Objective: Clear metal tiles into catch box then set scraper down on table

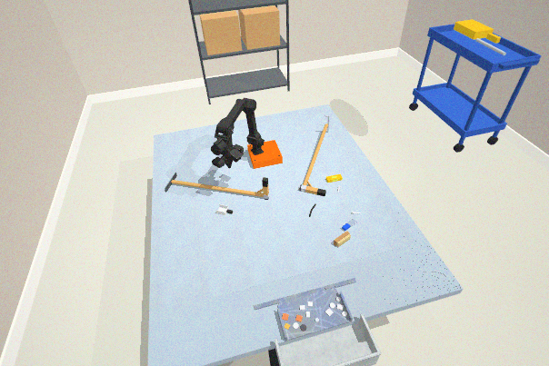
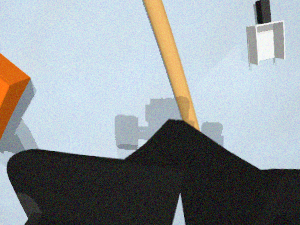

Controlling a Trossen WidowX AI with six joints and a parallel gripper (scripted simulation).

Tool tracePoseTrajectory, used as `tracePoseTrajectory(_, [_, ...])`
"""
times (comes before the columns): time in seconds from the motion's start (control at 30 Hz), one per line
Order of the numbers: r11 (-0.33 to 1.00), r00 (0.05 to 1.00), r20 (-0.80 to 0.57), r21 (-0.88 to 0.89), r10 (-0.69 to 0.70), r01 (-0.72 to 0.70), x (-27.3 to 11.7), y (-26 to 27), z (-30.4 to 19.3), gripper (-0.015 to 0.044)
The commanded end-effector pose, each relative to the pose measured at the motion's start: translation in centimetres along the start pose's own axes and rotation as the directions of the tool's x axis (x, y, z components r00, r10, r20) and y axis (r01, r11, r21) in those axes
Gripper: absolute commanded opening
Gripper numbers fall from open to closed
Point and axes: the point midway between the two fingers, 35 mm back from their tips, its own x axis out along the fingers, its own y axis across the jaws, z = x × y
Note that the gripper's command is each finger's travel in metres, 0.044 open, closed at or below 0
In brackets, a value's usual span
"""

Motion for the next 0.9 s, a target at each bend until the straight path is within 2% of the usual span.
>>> tracePoseTrajectory(0.0, [0.996, 1.000, -0.001, -0.082, 0.017, -0.017, 0.1, 0.3, -1.2, 0.0000])
tracePoseTrajectory(0.63, [0.919, 0.998, -0.005, -0.390, 0.066, -0.063, 0.3, 1.4, -5.8, 0.0000])
tracePoseTrajectory(0.87, [0.914, 0.998, -0.005, -0.401, 0.067, -0.064, 0.3, 1.4, -5.9, 0.0000])
